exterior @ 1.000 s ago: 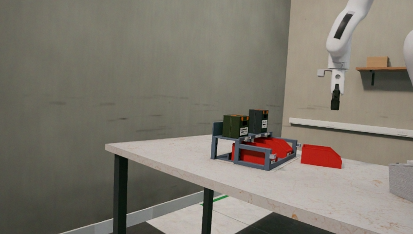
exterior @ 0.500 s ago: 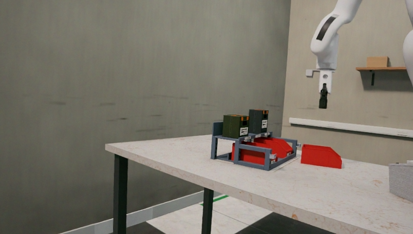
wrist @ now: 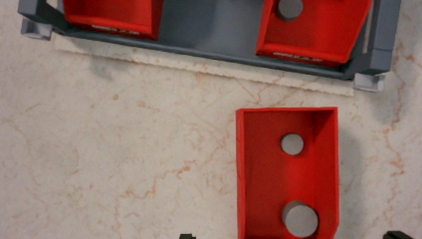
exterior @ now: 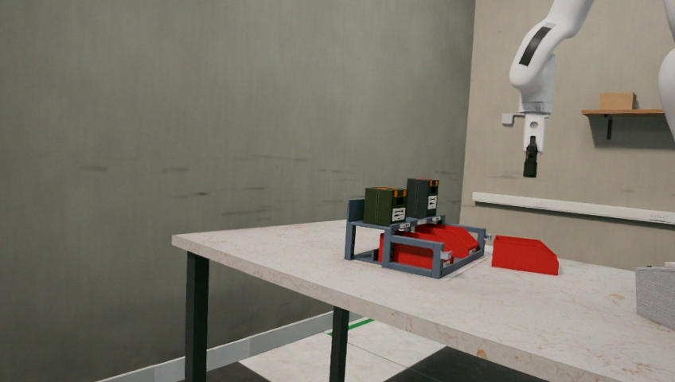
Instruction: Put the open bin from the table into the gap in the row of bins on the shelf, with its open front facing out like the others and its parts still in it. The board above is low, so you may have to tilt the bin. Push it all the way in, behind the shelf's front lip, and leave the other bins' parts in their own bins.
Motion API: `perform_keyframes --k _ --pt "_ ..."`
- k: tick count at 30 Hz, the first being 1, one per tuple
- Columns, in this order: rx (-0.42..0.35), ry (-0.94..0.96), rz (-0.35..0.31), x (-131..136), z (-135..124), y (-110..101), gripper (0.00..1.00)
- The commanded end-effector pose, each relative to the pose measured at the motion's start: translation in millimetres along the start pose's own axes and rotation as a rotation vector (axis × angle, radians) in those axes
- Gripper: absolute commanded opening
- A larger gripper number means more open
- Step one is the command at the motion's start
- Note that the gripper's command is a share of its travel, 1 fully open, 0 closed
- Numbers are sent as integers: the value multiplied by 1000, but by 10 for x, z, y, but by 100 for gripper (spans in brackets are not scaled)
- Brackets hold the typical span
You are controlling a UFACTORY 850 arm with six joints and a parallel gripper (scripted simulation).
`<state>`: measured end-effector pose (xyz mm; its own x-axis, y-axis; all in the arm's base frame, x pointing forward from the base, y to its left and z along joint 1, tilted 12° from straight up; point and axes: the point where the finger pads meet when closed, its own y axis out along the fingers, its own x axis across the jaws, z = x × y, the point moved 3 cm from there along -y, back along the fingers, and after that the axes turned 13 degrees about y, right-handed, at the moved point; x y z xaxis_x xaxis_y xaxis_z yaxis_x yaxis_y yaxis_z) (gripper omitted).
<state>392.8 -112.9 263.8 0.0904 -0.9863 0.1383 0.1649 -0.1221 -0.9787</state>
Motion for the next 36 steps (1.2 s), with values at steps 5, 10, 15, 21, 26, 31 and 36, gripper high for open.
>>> perform_keyframes --k 5,10,15,21,26,31,36 --pt "2 0 -1 3 7 -6 100" --pt "2 0 -1 -6 -24 -5 100" --pt "2 0 -1 -12 -44 -5 100" --pt "2 0 -1 -12 -44 -5 100" --pt "2 0 -1 -15 -54 -5 100" --pt "2 0 -1 -20 -69 -5 100" --pt "2 0 -1 -20 -69 -5 100"
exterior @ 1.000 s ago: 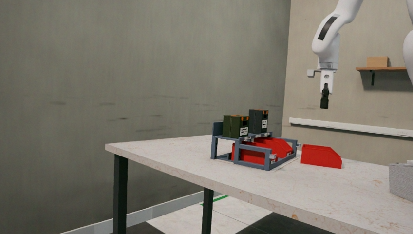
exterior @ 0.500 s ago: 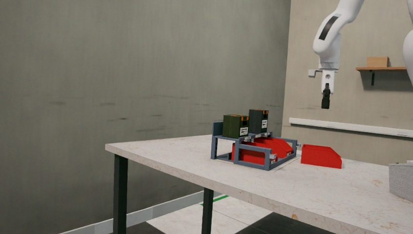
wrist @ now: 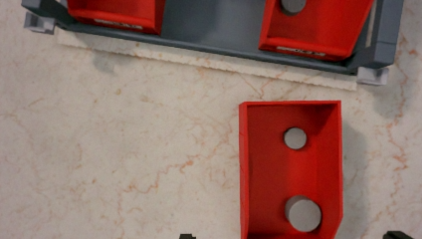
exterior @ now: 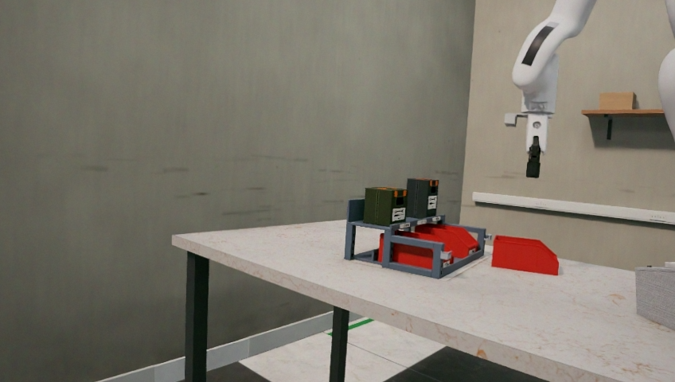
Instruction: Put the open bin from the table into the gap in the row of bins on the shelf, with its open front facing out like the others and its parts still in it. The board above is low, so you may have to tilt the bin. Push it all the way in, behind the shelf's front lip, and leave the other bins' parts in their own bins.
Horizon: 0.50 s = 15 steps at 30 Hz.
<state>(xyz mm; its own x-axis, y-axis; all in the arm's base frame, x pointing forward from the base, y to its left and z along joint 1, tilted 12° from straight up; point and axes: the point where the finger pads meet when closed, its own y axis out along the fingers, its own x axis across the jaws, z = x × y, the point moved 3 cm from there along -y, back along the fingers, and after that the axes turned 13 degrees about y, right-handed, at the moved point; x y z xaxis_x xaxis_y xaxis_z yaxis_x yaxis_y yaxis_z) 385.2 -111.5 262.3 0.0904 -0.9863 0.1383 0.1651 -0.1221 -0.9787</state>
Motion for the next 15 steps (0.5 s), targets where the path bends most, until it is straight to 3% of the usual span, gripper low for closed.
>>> perform_keyframes --k 1,15 --pt "2 0 -1 3 7 -5 100" --pt "2 0 -1 -1 -6 -5 100"
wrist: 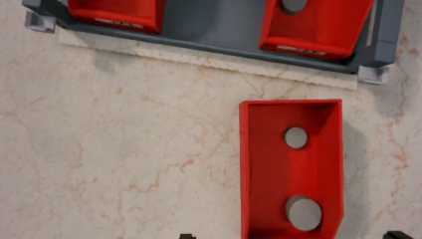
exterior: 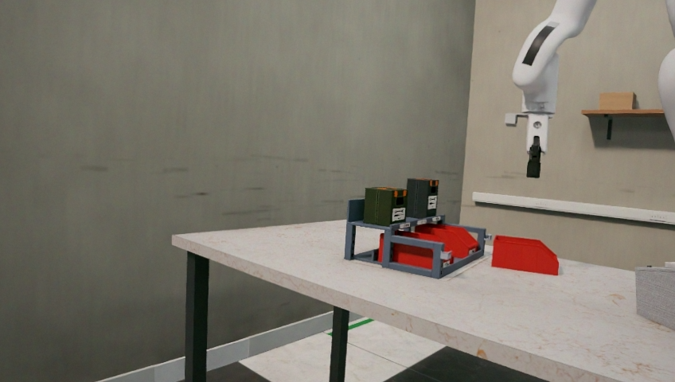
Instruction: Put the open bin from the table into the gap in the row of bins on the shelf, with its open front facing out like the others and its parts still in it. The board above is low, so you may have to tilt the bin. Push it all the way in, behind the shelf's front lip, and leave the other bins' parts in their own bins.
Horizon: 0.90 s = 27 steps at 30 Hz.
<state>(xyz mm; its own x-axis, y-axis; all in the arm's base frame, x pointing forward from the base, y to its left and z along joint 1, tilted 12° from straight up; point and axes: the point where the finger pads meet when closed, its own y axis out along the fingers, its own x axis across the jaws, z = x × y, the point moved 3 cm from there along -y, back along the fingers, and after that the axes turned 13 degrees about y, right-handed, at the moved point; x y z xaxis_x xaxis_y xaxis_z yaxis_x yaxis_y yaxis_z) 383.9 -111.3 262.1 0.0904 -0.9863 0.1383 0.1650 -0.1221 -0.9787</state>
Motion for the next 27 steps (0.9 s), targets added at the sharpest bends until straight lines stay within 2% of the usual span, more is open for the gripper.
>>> perform_keyframes --k 1,7,12,27 --pt "2 0 -1 3 7 -5 100" --pt "2 0 -1 3 7 -5 100" --pt "2 0 -1 -3 -12 99 100" --pt "2 0 -1 -2 -10 89 100"
